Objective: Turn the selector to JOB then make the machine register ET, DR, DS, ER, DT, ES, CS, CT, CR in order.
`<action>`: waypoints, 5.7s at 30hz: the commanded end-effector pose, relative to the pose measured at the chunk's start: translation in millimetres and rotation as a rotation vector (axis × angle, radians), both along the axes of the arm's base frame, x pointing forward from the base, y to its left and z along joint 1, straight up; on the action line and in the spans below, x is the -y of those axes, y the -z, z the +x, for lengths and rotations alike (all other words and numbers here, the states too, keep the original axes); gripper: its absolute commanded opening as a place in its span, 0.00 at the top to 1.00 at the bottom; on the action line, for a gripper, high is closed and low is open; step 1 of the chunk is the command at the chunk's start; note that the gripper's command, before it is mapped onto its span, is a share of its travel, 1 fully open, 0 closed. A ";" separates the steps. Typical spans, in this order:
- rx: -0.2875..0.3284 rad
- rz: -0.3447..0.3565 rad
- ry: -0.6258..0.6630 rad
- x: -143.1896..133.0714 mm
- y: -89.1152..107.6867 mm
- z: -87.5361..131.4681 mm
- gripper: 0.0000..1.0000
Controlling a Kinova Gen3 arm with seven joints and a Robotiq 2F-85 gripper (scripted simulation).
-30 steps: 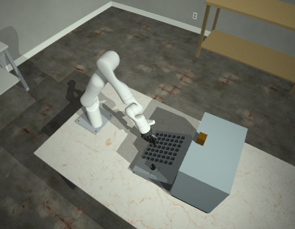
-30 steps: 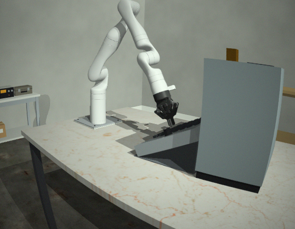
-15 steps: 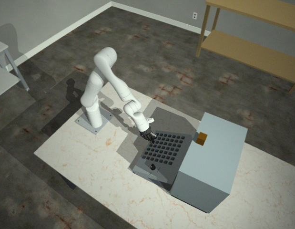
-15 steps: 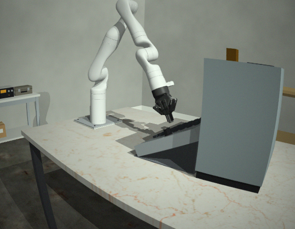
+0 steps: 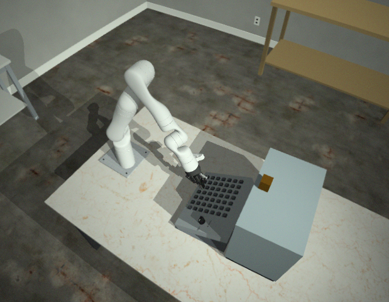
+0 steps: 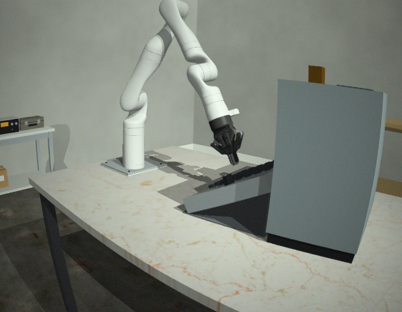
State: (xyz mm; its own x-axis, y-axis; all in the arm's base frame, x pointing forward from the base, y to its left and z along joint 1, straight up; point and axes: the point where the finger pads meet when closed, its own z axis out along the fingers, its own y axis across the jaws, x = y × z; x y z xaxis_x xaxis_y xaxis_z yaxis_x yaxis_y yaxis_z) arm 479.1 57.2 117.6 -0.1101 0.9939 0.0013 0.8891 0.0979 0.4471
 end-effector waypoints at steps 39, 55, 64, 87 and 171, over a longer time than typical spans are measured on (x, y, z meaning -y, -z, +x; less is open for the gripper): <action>0.003 0.000 -0.013 -68.9 6.8 29.4 0.90; 0.003 0.001 -0.013 -69.2 6.5 29.3 0.90; 0.004 0.000 -0.014 -69.1 7.4 30.0 0.90; 0.005 0.002 -0.012 -69.5 14.2 33.7 0.90; -0.004 0.003 -0.014 -69.8 13.5 29.4 0.90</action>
State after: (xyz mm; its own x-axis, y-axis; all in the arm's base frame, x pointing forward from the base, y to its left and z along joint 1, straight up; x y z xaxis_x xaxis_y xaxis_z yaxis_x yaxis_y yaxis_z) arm 510.9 127.2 101.4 -0.1189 0.9929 0.0059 0.8892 0.1038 0.4456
